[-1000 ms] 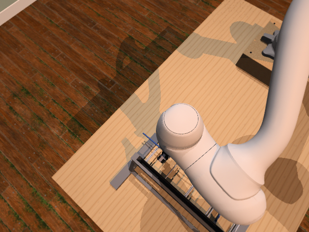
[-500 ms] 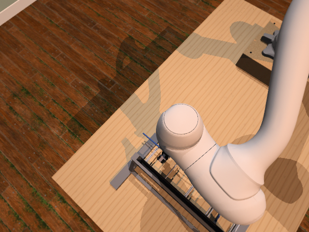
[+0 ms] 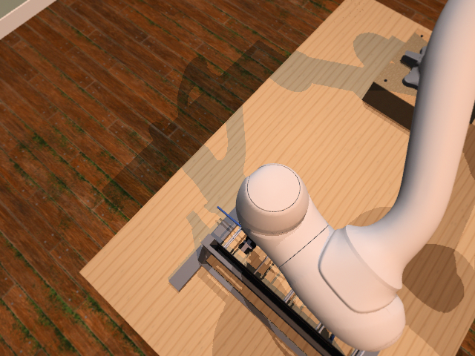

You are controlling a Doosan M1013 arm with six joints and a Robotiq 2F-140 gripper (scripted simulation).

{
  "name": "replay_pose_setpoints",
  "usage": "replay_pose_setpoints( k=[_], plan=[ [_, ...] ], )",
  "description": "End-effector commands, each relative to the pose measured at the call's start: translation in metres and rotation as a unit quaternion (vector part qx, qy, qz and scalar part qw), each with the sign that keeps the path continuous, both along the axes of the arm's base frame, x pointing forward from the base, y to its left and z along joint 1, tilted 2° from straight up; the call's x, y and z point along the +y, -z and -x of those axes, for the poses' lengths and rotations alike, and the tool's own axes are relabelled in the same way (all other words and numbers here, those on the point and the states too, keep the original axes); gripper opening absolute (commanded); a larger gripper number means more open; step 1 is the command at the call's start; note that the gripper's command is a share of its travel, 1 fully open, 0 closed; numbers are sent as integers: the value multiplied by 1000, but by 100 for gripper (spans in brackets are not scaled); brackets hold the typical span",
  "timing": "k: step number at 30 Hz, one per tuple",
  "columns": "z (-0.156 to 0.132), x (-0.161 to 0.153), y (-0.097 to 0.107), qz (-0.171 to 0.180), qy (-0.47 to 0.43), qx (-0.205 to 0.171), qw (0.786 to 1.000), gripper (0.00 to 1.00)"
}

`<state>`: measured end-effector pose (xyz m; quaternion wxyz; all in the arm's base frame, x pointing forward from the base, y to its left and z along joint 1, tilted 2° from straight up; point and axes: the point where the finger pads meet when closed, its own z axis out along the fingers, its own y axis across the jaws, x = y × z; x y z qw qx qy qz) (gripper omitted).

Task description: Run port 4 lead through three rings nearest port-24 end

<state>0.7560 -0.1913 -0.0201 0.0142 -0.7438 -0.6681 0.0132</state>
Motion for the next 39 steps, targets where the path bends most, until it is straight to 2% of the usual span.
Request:
replay_pose_setpoints(
  k=[1, 21, 39],
  plan=[
    [-3, 0, 0, 0, 0, 0, 1000, 0],
    [-28, -3, 1, 0, 0, 0, 1000, 0],
    [-30, -3, 1, 0, 0, 0, 1000, 0]
  ],
)
